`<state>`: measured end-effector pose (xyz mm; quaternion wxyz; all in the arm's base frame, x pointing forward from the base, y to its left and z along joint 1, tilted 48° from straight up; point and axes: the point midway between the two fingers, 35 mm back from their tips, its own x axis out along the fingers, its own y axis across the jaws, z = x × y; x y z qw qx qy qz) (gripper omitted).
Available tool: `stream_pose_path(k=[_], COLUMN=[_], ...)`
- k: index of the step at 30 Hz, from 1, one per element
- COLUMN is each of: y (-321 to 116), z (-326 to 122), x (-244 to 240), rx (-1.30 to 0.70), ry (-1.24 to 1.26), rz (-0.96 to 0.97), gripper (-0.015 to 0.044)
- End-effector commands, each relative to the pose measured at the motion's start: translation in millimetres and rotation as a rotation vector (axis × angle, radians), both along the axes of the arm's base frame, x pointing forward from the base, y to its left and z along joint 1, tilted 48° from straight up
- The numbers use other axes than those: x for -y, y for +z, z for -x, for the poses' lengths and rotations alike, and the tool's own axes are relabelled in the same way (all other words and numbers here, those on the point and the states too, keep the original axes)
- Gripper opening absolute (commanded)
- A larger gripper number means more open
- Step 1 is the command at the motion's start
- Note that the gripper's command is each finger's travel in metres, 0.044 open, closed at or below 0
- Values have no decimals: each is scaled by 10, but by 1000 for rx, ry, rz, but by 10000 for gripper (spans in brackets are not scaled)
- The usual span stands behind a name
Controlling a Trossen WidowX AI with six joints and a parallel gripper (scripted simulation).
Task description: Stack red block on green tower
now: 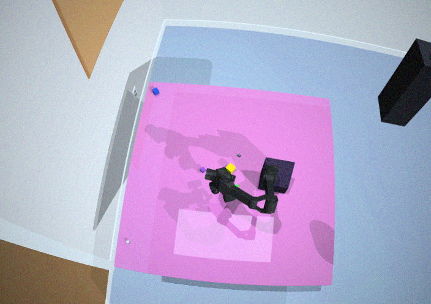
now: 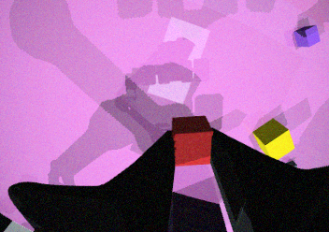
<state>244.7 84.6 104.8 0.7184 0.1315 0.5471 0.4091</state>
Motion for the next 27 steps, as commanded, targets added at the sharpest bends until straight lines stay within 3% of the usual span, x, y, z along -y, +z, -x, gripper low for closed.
stream_pose_path(k=[1,13,27], y=[-132,-471,-734], z=[140,593,572], x=[107,334,56], rx=[-4,-6,-5], ry=[3,4,4], rz=[7,-7,-6], gripper=[0,0,0])
